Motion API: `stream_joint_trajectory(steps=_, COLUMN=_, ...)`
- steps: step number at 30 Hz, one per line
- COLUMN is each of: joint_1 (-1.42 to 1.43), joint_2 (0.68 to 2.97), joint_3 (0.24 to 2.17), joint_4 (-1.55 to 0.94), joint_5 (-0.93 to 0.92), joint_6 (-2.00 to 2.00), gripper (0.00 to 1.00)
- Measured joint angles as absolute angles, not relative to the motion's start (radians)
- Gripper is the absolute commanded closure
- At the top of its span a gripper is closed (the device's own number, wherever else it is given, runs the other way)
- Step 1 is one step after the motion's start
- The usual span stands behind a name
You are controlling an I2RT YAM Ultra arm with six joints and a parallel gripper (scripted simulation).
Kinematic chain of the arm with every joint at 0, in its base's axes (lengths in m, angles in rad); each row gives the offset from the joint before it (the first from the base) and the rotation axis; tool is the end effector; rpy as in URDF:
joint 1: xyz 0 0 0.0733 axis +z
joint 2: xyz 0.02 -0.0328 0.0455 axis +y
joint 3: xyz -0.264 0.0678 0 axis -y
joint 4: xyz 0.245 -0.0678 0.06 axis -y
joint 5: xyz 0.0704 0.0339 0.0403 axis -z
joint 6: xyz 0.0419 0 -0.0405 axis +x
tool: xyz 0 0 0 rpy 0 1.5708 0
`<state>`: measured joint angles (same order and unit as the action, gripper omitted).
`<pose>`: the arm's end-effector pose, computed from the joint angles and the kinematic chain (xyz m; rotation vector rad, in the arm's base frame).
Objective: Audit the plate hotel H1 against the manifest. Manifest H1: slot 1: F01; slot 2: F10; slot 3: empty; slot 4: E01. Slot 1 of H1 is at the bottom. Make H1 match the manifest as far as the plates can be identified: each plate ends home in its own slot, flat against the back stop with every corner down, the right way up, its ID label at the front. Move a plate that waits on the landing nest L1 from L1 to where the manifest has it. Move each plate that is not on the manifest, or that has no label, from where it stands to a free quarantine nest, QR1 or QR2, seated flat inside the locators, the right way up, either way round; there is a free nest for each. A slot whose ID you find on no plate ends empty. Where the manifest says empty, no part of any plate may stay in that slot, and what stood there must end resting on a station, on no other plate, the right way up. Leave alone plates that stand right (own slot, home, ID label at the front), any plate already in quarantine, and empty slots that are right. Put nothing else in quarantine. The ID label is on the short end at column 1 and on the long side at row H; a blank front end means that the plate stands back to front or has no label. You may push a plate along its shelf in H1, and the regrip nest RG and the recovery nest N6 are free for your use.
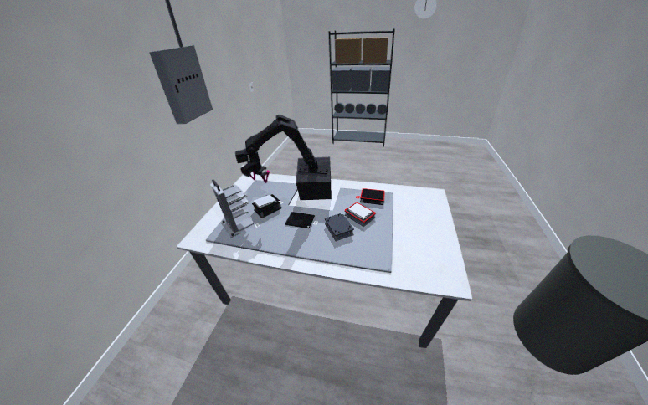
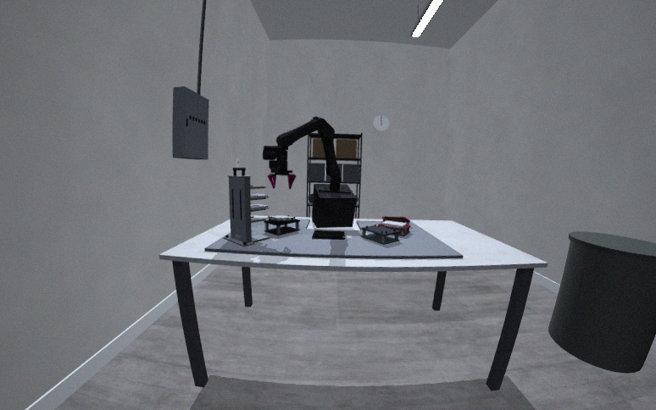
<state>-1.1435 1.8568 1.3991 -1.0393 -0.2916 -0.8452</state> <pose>0.1565 -0.3119 0.2074 0.4088 2.8245 0.1401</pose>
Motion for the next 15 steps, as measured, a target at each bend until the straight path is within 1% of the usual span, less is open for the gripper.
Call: stream_joint_trajectory(steps=15, joint_1=-1.154, joint_2=1.864, joint_3=1.411, joint_4=-1.039, joint_5=-0.296, joint_6=-0.555, gripper=0.00)
